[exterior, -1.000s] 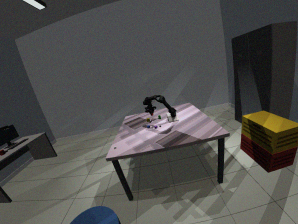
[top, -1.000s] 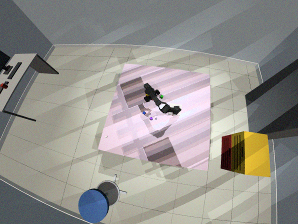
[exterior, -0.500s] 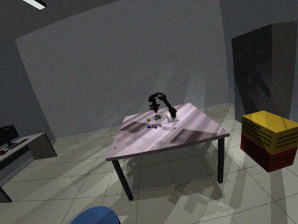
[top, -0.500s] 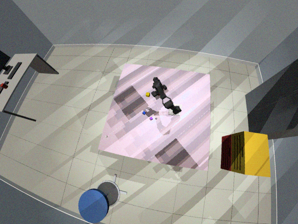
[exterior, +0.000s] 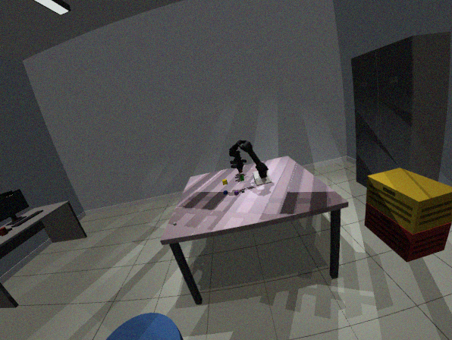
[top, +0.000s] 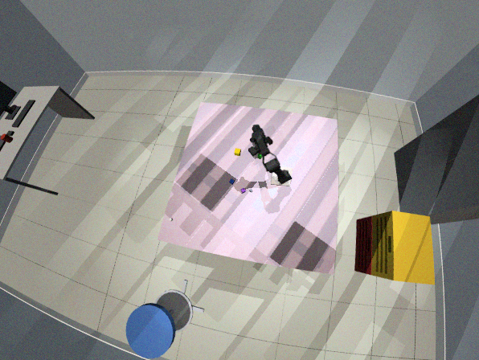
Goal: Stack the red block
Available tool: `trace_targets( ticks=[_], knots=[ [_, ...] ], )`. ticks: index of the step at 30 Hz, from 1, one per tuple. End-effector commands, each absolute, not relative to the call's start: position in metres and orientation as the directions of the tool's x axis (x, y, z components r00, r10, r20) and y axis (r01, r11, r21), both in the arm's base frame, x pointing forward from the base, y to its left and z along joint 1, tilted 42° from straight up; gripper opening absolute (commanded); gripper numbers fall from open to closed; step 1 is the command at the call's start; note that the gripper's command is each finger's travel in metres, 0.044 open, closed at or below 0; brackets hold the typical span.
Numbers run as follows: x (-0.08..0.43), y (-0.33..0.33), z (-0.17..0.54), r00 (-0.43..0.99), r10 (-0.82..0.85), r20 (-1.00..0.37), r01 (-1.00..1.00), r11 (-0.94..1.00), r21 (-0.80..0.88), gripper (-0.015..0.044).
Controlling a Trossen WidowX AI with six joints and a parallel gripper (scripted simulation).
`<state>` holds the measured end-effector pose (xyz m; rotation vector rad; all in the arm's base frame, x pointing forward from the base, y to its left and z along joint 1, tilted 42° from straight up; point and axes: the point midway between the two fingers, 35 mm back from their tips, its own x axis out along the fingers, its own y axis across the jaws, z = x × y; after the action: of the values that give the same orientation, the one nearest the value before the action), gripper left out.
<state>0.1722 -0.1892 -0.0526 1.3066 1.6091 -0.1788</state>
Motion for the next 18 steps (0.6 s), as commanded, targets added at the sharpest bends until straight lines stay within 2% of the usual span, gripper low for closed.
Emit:
trace_targets(
  ticks=[1, 18],
  knots=[
    [0.173, -0.185, -0.057, 0.103, 0.648, -0.754, 0.800, 0.397, 0.450, 0.0000],
    [0.174, -0.164, -0.078, 0.103, 0.649, -0.754, 0.800, 0.397, 0.451, 0.0000]
  ],
)
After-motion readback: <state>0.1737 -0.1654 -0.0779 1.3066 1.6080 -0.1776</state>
